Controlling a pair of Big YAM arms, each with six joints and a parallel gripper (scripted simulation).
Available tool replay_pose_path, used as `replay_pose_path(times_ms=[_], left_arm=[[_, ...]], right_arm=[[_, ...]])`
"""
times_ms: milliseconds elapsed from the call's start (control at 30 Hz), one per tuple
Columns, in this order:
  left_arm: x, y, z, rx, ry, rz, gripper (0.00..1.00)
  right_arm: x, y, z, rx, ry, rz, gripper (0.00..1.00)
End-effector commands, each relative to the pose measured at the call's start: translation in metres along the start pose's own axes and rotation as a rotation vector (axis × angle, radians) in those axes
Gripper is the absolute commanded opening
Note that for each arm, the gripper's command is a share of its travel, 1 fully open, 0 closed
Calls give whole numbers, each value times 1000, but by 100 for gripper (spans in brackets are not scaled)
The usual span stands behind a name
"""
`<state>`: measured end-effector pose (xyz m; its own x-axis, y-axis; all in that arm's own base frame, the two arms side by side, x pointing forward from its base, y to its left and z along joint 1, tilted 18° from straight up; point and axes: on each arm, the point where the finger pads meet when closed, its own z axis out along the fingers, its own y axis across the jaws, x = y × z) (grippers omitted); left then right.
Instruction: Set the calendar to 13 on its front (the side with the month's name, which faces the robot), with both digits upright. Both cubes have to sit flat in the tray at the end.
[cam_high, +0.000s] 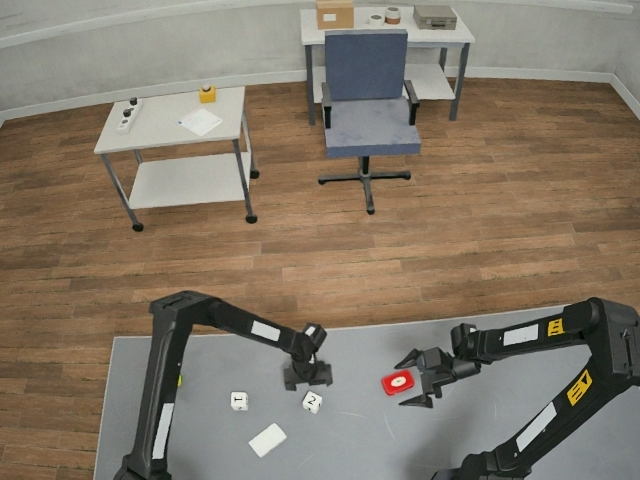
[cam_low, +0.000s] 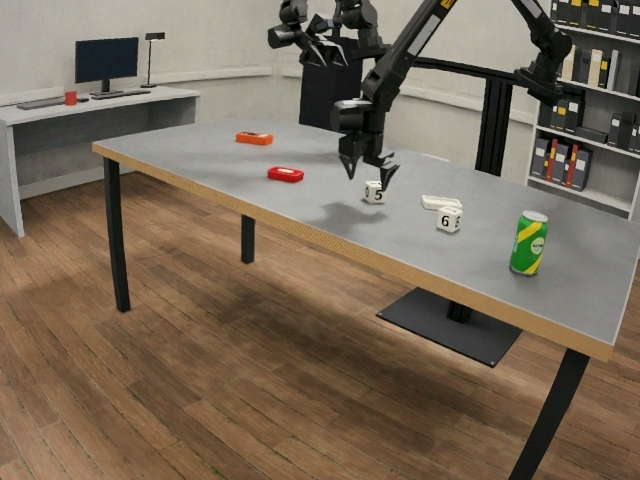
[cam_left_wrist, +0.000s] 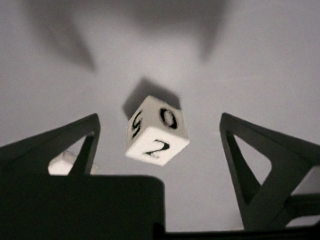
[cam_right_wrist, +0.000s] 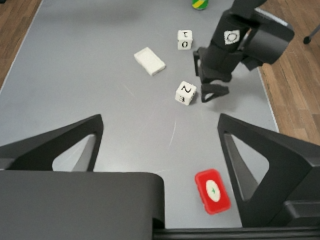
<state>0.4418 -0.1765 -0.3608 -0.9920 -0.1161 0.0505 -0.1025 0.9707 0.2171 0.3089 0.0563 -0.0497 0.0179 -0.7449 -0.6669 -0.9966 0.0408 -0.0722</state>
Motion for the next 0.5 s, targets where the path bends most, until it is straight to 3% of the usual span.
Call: replay_pose_path(times_ms=[0, 467], left_arm=[[-29, 5, -34, -7, 38, -200, 100], [-25, 6, -37, -20, 68, -188, 100]], right_arm=[[0, -9, -3, 15, 1, -16, 100], [0, -9, -3, 15, 1, -16, 100]])
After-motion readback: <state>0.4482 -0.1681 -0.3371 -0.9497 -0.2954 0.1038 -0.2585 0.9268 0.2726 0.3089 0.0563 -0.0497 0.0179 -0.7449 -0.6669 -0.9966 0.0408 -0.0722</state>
